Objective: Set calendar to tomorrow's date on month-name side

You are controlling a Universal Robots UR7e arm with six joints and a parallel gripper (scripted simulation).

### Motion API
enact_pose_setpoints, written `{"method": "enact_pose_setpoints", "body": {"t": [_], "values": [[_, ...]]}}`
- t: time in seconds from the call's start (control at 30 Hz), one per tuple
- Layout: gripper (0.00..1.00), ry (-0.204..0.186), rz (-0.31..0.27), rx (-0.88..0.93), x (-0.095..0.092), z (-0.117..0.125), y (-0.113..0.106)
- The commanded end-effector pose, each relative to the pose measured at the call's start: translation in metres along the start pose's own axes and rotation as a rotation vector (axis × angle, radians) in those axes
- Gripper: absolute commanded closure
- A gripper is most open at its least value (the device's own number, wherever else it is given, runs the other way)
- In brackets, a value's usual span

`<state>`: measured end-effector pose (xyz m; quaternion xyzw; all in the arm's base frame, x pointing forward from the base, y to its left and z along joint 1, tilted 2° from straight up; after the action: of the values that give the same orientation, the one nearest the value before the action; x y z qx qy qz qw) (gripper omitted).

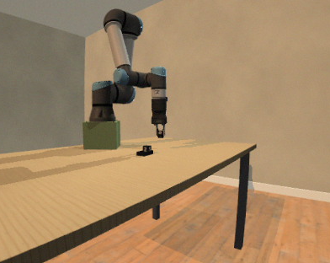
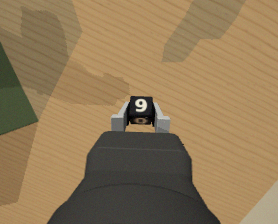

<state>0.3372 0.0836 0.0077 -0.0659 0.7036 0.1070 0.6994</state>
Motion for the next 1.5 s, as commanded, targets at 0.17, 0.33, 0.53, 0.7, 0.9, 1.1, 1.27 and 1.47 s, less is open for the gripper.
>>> {"method": "enact_pose_setpoints", "body": {"t": [0.17, 0.33, 0.53, 0.7, 0.9, 1.1, 1.27, 1.47], "values": [[0.43, -0.003, 0.155, -0.001, 0.000, 0.001, -0.011], [0.43, -0.006, 0.172, 0.000, -0.001, 0.001, -0.013], [0.43, -0.003, 0.189, -0.001, 0.000, 0.001, -0.014], [0.43, 0.007, 0.289, -0.005, 0.003, 0.001, -0.020], [0.43, 0.001, 0.416, -0.002, 0.005, 0.001, -0.029], [0.43, -0.002, 0.434, -0.001, 0.005, 0.001, -0.030], [0.43, 0.002, 0.461, -0.003, 0.006, 0.001, -0.032], [0.43, 0.010, 0.589, -0.006, 0.012, 0.001, -0.039]]}}
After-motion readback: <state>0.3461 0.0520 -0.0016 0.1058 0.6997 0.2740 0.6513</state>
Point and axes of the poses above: the point where the finger pads meet when closed, its own x axis out along the fingers, its own z axis across the jaws, y = z × x, the point moved 6 cm from there along -x, back along the fingers, and after that the axes turned 1 degree about x, right-handed, at the moved point
